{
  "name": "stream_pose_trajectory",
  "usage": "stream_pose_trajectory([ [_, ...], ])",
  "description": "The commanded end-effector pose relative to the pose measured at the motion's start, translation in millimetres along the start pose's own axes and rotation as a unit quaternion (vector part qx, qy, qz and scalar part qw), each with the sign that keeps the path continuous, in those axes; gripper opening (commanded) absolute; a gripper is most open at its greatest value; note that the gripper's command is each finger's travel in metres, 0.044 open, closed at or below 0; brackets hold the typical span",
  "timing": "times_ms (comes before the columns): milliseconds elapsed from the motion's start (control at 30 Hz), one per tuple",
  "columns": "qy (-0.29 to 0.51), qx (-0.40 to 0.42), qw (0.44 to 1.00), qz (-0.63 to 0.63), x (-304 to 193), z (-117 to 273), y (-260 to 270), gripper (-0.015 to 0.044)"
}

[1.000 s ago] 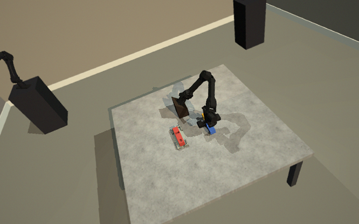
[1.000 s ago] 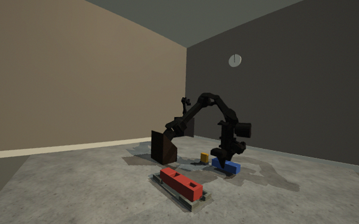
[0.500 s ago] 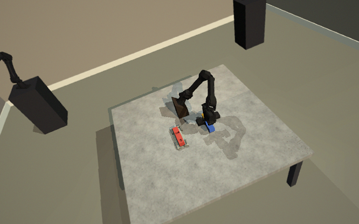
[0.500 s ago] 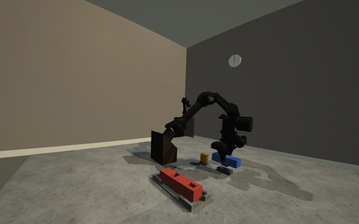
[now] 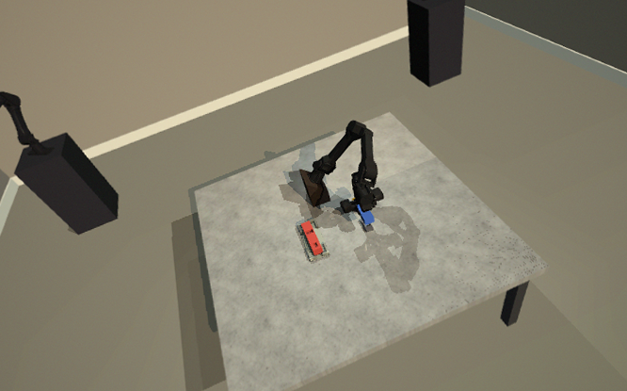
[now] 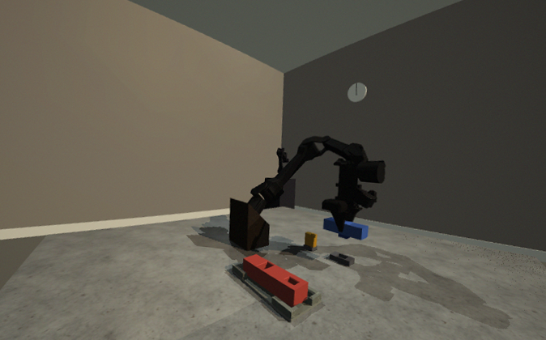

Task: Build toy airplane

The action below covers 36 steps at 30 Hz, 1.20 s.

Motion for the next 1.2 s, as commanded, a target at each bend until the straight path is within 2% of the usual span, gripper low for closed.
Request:
stream_pose_trajectory([
  [0,-0.006,-0.001,1.0,0.004,-0.2,14.6,1.0,0.0],
  [367,-0.007,0.001,1.0,0.002,-5.5,47.5,2.8,0.0],
  [1167,-0.012,-0.013,0.986,-0.168,-6.4,42.2,-60.6,0.0],
])
Point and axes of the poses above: the point midway between the two fingers, 35 mm back from their tips, its own z axis back along the fingers, its own y axis across the jaws, x = y × z, the point moved 7 cm from there along z, back along the fingers, and after that the axes turned 7 degrees about z, right-handed, at the moved point
